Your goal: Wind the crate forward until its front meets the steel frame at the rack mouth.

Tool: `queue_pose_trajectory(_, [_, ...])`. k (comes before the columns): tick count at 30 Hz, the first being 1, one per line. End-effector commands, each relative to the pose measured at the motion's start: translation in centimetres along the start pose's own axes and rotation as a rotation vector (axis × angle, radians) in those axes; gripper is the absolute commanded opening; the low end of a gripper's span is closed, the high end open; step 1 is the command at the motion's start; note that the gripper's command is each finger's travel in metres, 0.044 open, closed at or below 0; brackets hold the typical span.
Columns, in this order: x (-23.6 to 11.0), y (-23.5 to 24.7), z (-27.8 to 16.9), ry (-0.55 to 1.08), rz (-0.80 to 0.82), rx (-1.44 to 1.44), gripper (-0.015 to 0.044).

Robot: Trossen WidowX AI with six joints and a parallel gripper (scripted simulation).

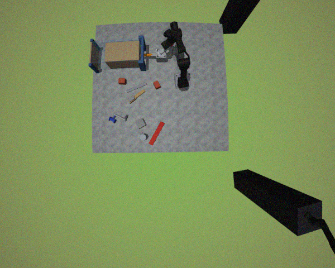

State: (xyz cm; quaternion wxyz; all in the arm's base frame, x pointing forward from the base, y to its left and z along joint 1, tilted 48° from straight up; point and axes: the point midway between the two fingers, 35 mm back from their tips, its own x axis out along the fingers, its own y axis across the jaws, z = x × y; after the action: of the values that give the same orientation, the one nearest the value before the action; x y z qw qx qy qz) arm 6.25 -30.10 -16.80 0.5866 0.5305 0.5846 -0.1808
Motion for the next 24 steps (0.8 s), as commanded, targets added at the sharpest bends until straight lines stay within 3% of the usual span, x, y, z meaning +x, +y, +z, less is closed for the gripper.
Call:
queue_pose_trajectory(1, [0.6,0.2,1.0,-0.008,0.002,-0.008,0.0])
queue_pose_trajectory(24, [1.7,0.9,3.5,-0.01,0.003,-0.009,0.0])
